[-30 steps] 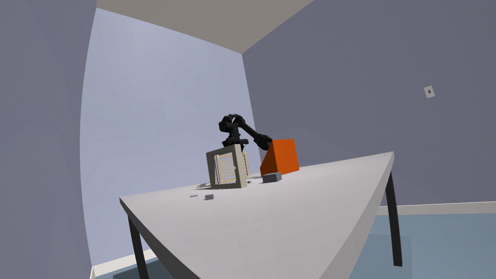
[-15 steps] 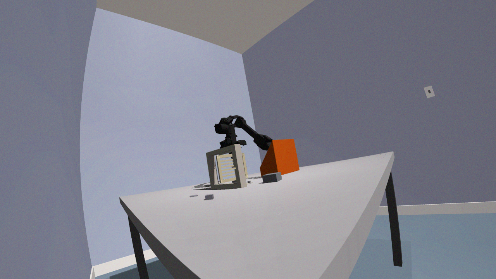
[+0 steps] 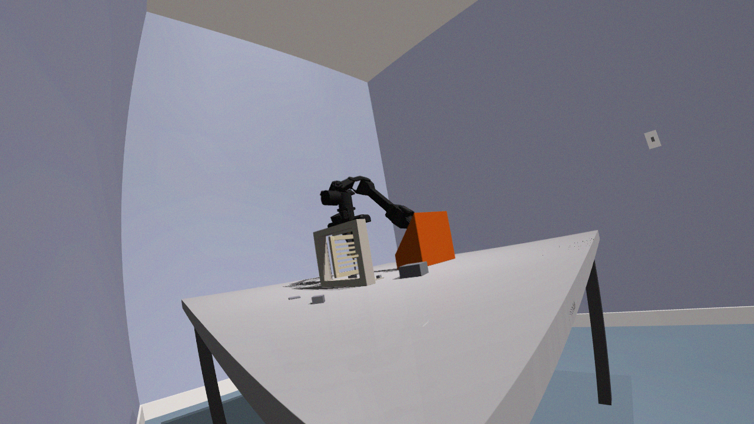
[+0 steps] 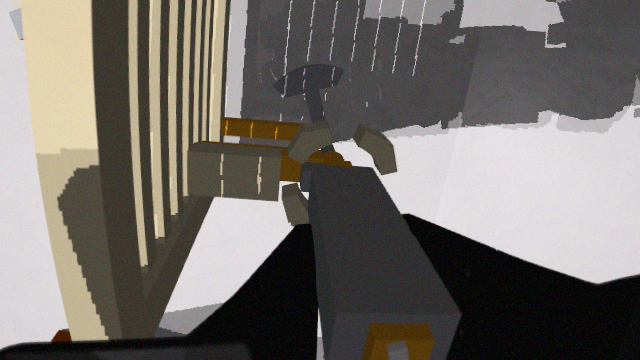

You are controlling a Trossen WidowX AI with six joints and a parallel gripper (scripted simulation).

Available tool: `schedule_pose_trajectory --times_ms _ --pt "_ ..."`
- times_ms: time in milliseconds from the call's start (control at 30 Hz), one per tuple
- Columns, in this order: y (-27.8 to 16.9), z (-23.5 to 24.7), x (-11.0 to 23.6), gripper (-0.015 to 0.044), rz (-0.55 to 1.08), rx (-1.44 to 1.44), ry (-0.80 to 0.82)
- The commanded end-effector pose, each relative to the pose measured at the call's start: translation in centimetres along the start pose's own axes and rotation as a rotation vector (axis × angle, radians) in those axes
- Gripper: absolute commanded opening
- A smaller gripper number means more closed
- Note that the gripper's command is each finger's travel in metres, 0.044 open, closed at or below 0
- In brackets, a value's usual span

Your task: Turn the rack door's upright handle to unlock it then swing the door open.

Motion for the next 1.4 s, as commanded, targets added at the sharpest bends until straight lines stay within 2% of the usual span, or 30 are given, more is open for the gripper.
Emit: schedule_pose_trajectory --times_ms 0,267,600,633,1367 --pt "0.1 -0.3 0.0 0.0009 0.000 0.019 -0.005" --pt "0.1 -0.3 0.0 0.0009 0.000 0.019 -0.005" --pt "0.1 -0.3 0.0 0.0272 0.000 0.019 -0.005" --pt "0.1 -0.3 0.0 0.0281 0.000 0.019 -0.005" --pt "0.3 -0.2 3.2 0.0281 -0.002 0.017 0.000"
Point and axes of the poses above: the point midway between the two fingers, 35 mm back from their tips, its own x axis back along the fingers, its own z axis across the jaws, y = z × x, the point moved 9 cm from there along x, back along the fingers, and after that the axes turned 4 degrees about -x, right-handed, at the moved point
